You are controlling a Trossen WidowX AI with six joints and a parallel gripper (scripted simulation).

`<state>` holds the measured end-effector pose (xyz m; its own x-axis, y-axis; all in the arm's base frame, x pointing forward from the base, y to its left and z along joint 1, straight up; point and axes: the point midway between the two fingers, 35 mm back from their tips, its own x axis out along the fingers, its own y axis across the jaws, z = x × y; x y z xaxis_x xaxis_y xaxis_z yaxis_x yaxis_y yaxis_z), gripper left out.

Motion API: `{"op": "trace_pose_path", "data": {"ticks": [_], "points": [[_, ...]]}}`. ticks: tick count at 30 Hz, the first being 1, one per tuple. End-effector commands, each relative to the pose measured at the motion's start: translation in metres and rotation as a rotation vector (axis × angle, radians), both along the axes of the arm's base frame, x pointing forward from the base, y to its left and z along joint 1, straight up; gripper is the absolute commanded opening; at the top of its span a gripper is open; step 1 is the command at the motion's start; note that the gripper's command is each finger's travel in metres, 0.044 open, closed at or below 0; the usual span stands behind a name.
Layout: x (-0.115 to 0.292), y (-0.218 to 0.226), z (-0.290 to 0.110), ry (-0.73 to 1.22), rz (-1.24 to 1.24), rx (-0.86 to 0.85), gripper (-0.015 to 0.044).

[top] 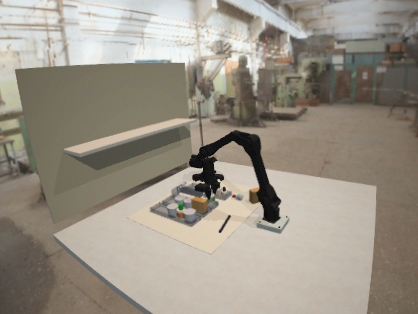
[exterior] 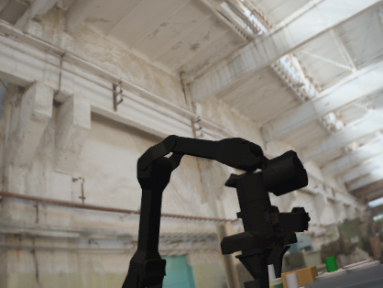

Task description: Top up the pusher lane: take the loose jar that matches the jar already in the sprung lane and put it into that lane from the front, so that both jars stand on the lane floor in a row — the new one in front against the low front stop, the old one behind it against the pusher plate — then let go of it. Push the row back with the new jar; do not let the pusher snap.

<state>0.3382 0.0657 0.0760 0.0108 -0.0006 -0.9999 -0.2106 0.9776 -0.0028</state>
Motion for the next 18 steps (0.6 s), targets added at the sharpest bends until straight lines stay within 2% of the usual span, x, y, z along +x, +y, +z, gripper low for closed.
{"op": "trace_pose_path", "data": {"ticks": [1,18], "points": [[0.0058,0.0012,0.0017,-0.023,0.002,0.004,0.0000],[0.0067,0.0014,-0.0012,-0.023,0.002,0.004,0.0000]]}}
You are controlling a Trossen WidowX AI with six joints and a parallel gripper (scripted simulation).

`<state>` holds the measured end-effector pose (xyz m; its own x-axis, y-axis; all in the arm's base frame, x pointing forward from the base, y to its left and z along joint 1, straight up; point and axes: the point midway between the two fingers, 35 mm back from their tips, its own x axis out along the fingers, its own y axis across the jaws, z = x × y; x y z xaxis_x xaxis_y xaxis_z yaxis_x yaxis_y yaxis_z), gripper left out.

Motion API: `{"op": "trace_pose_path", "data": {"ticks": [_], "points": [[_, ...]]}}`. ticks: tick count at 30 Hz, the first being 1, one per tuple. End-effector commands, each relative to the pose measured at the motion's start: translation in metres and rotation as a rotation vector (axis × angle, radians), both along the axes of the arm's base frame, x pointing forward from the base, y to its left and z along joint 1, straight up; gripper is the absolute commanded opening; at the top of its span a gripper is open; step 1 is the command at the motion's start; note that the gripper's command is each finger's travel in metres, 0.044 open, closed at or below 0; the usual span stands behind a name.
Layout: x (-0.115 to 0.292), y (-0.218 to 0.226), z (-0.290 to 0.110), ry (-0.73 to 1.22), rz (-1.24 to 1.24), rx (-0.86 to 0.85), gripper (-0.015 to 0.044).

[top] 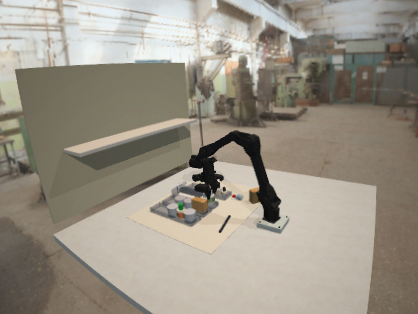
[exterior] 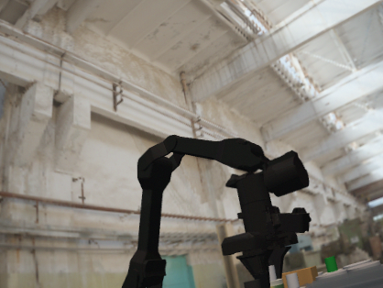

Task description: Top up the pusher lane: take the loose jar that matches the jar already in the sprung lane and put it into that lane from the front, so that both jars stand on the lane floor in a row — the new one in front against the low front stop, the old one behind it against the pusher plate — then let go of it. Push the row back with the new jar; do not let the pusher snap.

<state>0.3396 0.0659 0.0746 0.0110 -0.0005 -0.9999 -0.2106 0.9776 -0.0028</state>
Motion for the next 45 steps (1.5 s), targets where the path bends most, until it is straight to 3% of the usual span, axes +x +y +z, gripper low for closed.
{"op": "trace_pose_path", "data": {"ticks": [1,45], "points": [[0.005,0.001,0.000,-0.023,0.002,0.004,0.0000],[0.005,0.001,-0.014,-0.023,0.002,0.004,0.0000]]}}
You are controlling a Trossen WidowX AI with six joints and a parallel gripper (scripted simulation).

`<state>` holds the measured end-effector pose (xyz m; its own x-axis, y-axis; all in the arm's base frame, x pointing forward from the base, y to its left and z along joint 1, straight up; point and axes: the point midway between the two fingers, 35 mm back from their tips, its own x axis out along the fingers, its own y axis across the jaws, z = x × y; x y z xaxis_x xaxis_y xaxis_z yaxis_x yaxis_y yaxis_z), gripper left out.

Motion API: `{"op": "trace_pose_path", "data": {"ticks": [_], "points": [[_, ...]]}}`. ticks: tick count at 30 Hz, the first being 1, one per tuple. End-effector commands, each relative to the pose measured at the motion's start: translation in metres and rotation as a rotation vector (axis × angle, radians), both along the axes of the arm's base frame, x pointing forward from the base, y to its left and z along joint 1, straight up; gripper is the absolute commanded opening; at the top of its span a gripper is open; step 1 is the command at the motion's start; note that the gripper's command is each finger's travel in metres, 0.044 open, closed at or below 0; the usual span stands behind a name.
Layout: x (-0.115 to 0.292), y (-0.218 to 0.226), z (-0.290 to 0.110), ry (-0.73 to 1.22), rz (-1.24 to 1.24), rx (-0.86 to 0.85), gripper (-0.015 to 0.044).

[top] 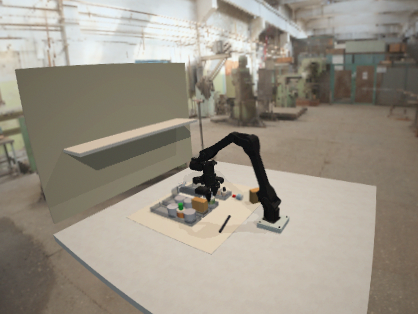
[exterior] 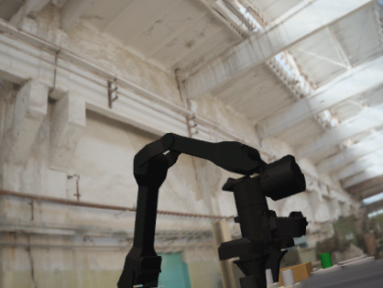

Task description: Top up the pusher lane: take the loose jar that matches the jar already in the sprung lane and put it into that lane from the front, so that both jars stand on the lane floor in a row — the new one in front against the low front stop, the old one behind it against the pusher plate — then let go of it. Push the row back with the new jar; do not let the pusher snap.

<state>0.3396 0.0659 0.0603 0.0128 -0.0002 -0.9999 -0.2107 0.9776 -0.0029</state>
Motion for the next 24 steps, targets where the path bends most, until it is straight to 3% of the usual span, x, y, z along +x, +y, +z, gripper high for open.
{"op": "trace_pose_path", "data": {"ticks": [1,24], "points": [[0.0046,0.0009,0.0001,-0.021,0.002,0.004,0.0000],[0.0030,0.0006,-0.0071,-0.021,0.002,0.004,0.0000]]}}
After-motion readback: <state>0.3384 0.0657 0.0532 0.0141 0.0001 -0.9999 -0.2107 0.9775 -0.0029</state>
